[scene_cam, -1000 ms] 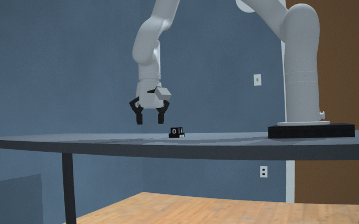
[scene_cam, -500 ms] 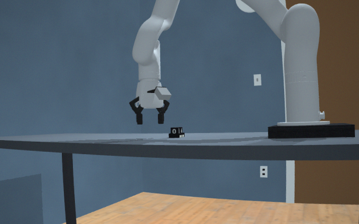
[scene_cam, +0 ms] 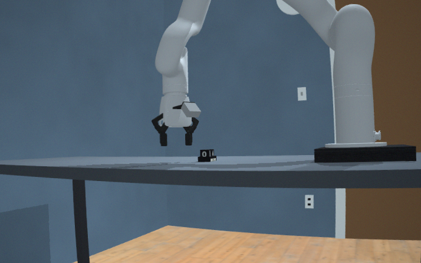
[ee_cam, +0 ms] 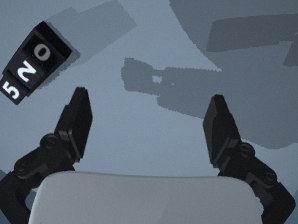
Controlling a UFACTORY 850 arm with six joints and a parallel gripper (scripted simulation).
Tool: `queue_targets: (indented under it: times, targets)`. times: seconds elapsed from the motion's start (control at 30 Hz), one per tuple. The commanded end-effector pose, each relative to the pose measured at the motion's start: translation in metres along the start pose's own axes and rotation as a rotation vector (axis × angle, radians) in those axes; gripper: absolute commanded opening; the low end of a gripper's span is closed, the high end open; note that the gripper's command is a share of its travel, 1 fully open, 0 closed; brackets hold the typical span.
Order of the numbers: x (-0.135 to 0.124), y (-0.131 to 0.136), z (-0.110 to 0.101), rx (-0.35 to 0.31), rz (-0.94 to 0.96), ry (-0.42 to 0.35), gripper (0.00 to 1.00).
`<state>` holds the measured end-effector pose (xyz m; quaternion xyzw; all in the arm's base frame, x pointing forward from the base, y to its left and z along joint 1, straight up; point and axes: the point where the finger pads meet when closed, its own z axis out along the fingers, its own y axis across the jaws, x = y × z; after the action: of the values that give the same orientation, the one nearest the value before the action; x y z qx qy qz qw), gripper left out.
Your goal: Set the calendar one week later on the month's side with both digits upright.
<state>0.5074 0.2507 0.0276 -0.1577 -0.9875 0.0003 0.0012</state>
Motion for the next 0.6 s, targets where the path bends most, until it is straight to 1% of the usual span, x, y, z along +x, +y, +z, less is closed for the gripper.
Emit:
queue_targets:
  times: [0.0, 0.57]
  targets:
    - [-0.0007, 0.0007, -0.0008, -0.001, 0.000, -0.001, 1.00]
    - [-0.0008, 0.0006, -0.0013, -0.001, 0.009, -0.001, 1.00]
